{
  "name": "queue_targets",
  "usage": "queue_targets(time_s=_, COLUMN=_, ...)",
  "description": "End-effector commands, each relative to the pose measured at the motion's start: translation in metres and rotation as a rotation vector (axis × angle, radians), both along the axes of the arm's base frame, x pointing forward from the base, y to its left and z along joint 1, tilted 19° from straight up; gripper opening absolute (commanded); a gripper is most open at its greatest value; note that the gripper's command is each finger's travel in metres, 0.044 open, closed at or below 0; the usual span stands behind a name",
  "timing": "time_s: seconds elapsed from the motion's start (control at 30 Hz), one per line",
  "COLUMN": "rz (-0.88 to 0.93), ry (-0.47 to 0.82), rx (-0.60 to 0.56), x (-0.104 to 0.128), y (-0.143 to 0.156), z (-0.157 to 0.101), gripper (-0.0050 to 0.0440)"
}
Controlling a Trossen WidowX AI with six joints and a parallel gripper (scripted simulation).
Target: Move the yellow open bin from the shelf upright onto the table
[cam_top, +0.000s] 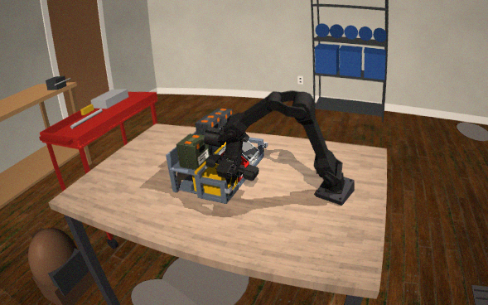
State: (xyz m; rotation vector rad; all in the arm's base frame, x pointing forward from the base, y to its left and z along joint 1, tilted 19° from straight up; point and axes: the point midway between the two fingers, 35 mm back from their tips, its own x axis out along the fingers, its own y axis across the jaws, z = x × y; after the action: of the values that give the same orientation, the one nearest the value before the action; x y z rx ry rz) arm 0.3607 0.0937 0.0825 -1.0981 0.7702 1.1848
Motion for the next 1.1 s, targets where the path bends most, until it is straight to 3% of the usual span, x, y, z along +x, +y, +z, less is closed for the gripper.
queue_targets(time_s=0.0, rz=-0.001, ry=-0.024, rx=0.003, x=0.0022, y=-0.0009, z=0.0108, gripper=0.0)
queue_targets(time_s=1.07, rz=-0.002, ry=-0.027, rx=0.002, x=0.0003, y=-0.004, z=0.0188, gripper=0.0)
